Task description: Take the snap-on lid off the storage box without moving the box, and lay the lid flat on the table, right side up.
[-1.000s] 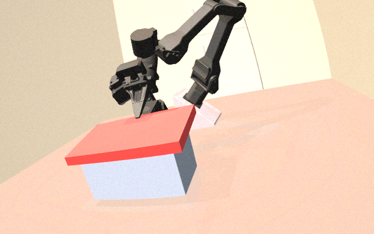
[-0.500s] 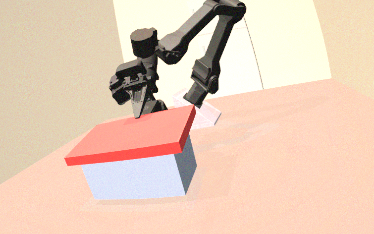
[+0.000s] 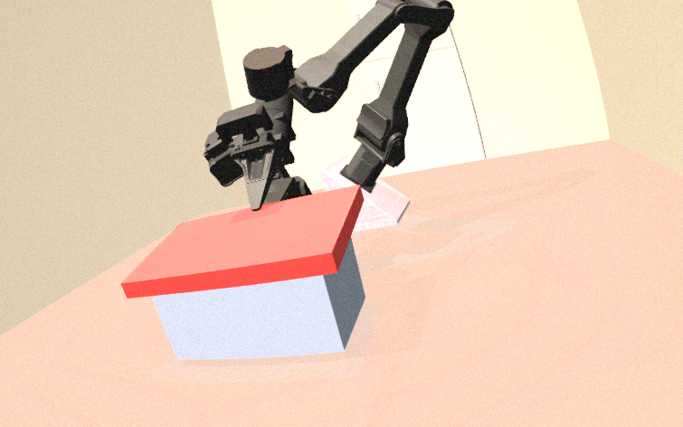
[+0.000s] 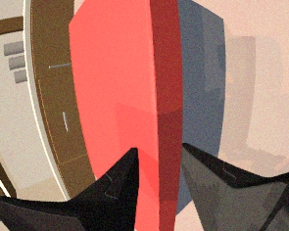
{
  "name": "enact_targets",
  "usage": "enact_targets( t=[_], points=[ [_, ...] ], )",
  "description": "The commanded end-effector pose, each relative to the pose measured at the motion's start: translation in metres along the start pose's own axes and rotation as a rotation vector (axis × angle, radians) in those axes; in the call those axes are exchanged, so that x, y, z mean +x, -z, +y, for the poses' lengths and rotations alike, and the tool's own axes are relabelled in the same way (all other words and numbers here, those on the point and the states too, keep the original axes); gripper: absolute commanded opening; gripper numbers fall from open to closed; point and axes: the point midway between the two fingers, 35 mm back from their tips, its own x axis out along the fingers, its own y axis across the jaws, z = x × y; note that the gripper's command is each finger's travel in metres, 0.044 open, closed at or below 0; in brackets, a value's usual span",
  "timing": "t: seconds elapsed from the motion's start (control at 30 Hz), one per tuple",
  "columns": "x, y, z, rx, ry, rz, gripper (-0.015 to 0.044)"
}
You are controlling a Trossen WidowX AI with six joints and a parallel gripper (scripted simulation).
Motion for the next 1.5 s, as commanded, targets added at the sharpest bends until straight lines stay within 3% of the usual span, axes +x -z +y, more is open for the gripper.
enact_targets(
  t=[0.0, 1.47],
  points=[
    [0.001, 0.000, 0.000, 0.002, 0.000, -0.001, 0.0000],
    [-0.023, 0.000, 0.043, 0.000, -0.007, -0.007, 0.0000]
  ],
)
